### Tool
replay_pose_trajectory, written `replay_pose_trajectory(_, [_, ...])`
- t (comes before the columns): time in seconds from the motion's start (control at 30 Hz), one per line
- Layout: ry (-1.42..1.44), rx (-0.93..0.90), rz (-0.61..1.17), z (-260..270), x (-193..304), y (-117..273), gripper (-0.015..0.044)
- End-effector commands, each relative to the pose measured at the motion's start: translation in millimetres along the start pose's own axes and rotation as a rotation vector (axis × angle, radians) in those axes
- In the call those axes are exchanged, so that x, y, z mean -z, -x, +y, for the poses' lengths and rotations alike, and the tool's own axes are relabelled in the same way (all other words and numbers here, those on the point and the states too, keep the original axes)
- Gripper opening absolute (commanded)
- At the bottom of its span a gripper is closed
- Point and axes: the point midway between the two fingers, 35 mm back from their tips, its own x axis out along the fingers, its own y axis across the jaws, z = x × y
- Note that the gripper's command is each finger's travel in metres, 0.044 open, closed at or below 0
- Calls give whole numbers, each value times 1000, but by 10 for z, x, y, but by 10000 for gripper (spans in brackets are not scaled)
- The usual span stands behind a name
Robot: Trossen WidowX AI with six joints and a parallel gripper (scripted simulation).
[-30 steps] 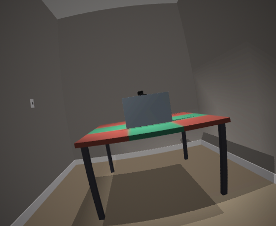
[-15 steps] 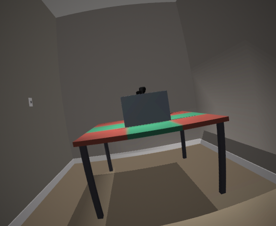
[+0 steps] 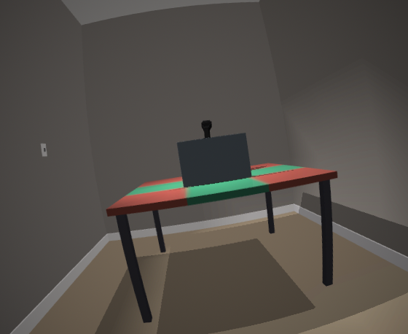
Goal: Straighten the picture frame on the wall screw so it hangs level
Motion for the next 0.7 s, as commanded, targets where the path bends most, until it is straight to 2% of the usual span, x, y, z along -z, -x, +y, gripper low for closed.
replay_pose_trajectory(0.0, [-9,-4,-3,-66,-2,-30,260])
replay_pose_trajectory(0.67, [-9,-6,-2,-58,-3,-162,260])
